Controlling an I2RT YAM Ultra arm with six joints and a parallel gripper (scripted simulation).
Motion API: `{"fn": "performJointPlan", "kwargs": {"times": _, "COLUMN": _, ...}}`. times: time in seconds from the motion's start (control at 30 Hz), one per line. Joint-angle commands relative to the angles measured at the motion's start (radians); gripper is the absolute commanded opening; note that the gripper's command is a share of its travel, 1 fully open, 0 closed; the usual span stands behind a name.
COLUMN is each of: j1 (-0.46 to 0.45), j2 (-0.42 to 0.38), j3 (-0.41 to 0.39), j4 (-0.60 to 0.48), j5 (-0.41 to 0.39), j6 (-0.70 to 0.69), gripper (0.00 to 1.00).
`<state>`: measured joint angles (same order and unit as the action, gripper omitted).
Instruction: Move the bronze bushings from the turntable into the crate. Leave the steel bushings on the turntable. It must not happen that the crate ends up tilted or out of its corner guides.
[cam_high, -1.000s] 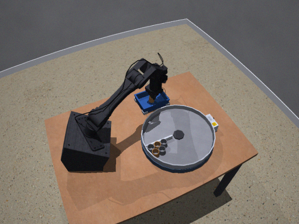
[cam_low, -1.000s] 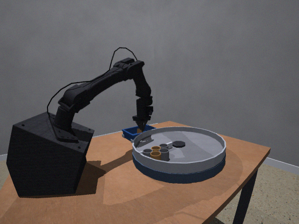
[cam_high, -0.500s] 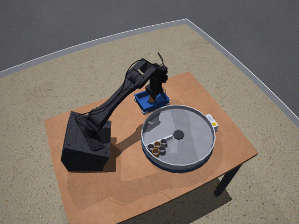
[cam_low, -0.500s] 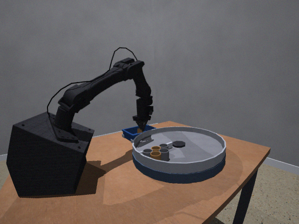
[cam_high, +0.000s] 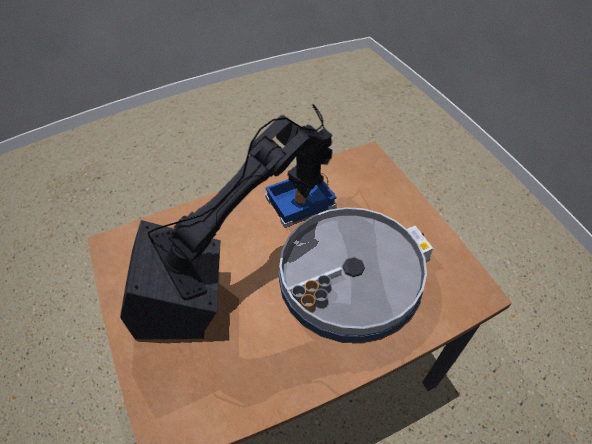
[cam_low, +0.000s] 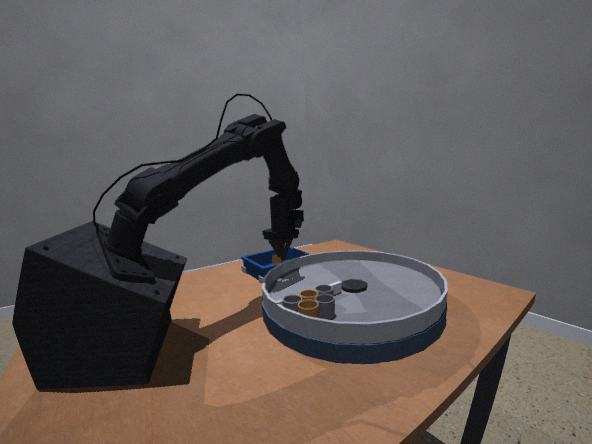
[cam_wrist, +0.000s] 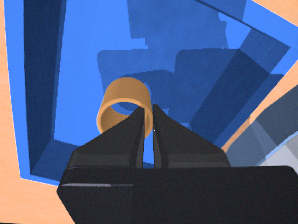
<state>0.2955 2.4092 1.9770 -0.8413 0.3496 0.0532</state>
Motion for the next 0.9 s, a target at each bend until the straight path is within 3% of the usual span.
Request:
{"fn": "performJointPlan", "kwargs": {"times": 0.0, "j1": 0.007, "j2": -0.032, "j3": 0.009, "j4": 0.017, "j5": -0.004, "j6": -0.009, "gripper": 0.00}}
{"fn": "performJointPlan", "kwargs": {"times": 0.87, "j1": 0.005, "j2": -0.030, "j3": -0.017, "j4": 0.019, "j5": -0.005, "j6": -0.010, "gripper": 0.00}}
